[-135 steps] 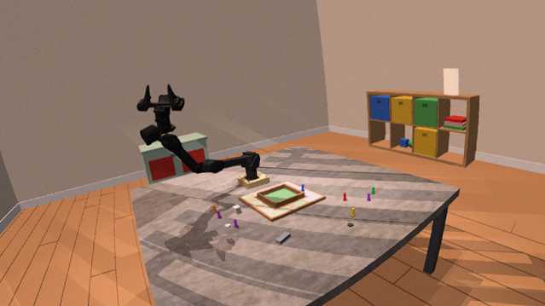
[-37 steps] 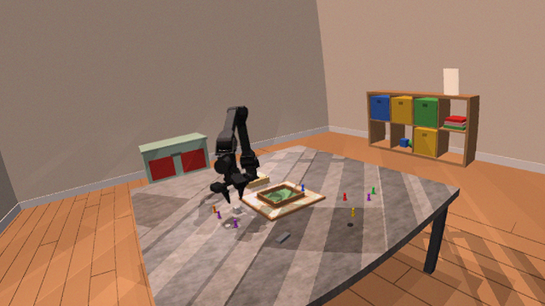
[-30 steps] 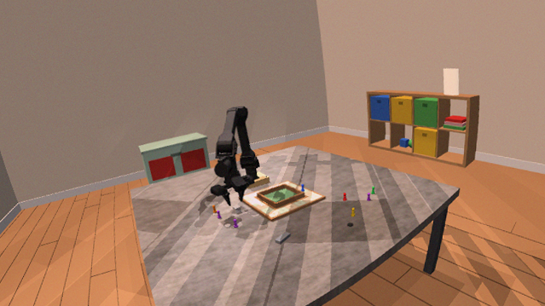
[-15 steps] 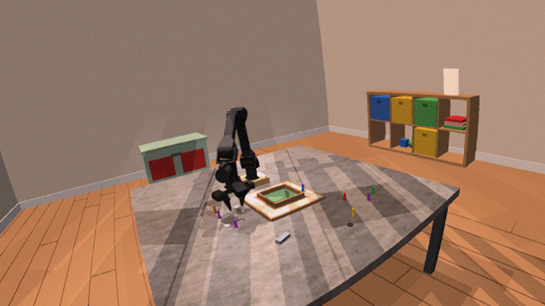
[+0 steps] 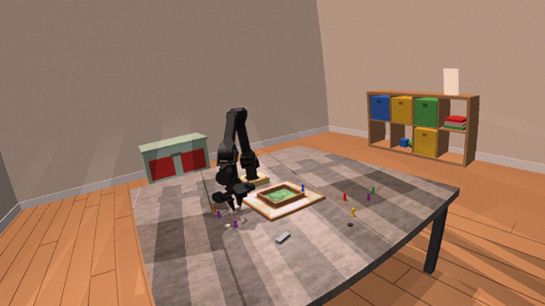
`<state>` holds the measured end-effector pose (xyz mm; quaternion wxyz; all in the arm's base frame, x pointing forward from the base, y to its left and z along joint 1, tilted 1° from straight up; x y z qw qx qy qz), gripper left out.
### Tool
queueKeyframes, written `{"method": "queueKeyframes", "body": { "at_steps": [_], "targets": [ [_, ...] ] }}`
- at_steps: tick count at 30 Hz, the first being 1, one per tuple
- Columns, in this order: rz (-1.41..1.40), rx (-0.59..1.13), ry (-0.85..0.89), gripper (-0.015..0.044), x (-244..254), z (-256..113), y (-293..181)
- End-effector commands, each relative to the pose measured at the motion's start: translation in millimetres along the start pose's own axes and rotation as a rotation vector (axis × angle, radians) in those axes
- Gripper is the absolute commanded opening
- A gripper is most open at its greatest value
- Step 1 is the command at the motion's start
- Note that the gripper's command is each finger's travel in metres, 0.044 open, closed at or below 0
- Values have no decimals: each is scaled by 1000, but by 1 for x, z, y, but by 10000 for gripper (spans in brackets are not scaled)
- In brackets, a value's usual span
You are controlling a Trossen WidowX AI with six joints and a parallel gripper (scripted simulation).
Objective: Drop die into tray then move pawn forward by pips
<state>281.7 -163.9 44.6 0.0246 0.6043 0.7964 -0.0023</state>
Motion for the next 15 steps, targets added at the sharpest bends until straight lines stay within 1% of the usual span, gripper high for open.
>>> {"method": "queueKeyframes", "body": {
  "at_steps": [1, 4, 15],
  "targets": [
    [1, 0, 4, 71, 1, 1, 0],
    [1, 0, 4, 0, 0, -2, 0],
    [1, -1, 3, 0, -10, -59, 6]
  ]
}}
Point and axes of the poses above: the point midway between the two fingers, 35 mm back from their tips, its own z axis out along the fingers, its own x axis across the jaws, y = z × x, the point moved 2 cm from there along -z, back along the fingers, and after that the axes turned 3 degrees about z, right-handed, at the moved point
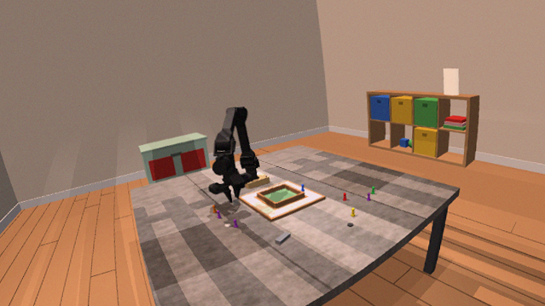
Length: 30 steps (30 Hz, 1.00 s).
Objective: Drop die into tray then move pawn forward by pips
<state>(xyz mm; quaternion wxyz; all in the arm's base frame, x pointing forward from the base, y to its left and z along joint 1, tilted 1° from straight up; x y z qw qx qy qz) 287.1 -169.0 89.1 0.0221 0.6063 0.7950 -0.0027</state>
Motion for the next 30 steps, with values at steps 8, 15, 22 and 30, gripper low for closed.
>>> {"method": "queueKeyframes", "body": {
  "at_steps": [8, 15, 22, 30],
  "targets": [
    [-3, -4, -1, 0, -4, -59, 0],
    [-3, -4, -1, 0, -2, -78, -2],
    [19, -6, 3, 0, 30, -72, 17],
    [48, -8, 8, 0, 71, -65, 33]
  ]
}}
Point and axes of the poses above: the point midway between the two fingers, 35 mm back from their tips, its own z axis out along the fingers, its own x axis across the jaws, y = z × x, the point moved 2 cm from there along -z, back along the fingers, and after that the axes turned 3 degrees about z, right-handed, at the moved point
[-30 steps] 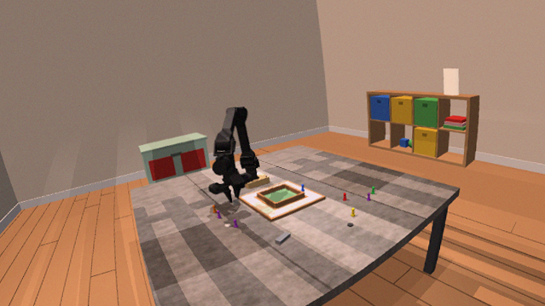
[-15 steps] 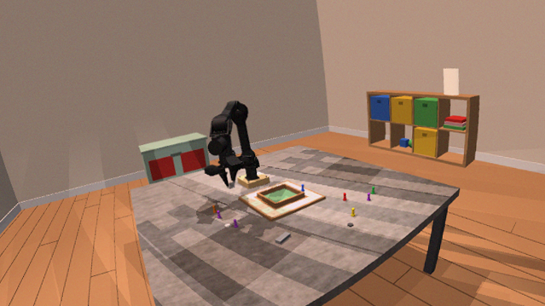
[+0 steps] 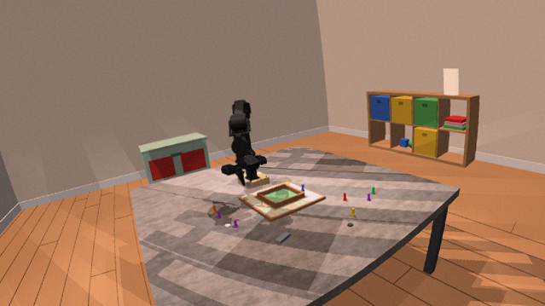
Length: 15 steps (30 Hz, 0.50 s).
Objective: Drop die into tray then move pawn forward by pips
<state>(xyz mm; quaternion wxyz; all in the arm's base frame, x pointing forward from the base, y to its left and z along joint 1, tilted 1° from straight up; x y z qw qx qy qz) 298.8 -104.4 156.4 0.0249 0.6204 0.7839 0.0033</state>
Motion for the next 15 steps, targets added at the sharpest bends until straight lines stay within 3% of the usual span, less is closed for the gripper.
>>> {"method": "queueKeyframes", "body": {
  "at_steps": [1, 15],
  "targets": [
    [15, 4, 6, 0, 20, 5, 4],
    [65, 4, 14, 0, 95, 19, 13]
  ]
}}
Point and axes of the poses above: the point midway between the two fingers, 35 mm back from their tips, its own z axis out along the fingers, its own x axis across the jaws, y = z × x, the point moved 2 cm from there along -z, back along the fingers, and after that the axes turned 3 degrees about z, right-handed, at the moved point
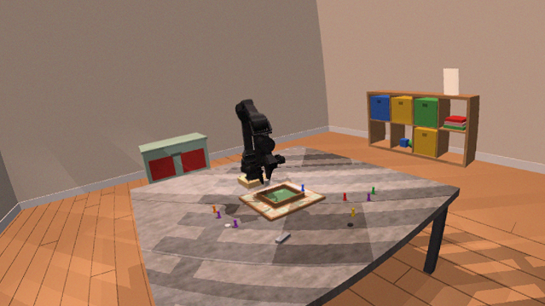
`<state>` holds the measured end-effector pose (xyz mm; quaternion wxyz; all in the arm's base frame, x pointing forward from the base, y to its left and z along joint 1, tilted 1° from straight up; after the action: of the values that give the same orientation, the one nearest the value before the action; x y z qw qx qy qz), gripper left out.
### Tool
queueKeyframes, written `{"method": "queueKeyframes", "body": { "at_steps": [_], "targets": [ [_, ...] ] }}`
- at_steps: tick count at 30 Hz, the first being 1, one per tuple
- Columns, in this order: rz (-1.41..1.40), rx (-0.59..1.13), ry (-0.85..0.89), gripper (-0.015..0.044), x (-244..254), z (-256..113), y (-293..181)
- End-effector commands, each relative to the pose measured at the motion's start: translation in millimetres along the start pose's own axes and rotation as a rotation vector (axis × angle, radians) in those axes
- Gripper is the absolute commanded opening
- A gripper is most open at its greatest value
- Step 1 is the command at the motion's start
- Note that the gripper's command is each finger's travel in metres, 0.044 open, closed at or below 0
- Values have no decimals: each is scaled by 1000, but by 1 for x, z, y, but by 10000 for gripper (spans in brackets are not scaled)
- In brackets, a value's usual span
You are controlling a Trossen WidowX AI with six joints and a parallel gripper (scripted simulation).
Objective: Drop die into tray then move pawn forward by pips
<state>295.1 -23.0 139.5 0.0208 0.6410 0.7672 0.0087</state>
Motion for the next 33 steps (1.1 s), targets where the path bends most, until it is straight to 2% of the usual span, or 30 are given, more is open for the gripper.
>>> {"method": "queueKeyframes", "body": {
  "at_steps": [1, 12, 16, 33],
  "targets": [
    [15, 6, 2, 0, 19, 5, -3],
    [53, 7, 8, 0, 73, 17, -14],
    [56, -15, 9, 0, 76, 18, -15],
    [56, -585, 25, 0, 74, 27, -18]
  ]
}}
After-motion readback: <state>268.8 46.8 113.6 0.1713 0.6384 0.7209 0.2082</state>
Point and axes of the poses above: the point midway between the two fingers, 35 mm back from their tips, its own z axis out along the fingers, its own x axis across the jaws, y = z × x, the point moved 2 cm from there along -z, back along the fingers, and after that the axes turned 3 degrees about z, right-handed, at the moved point
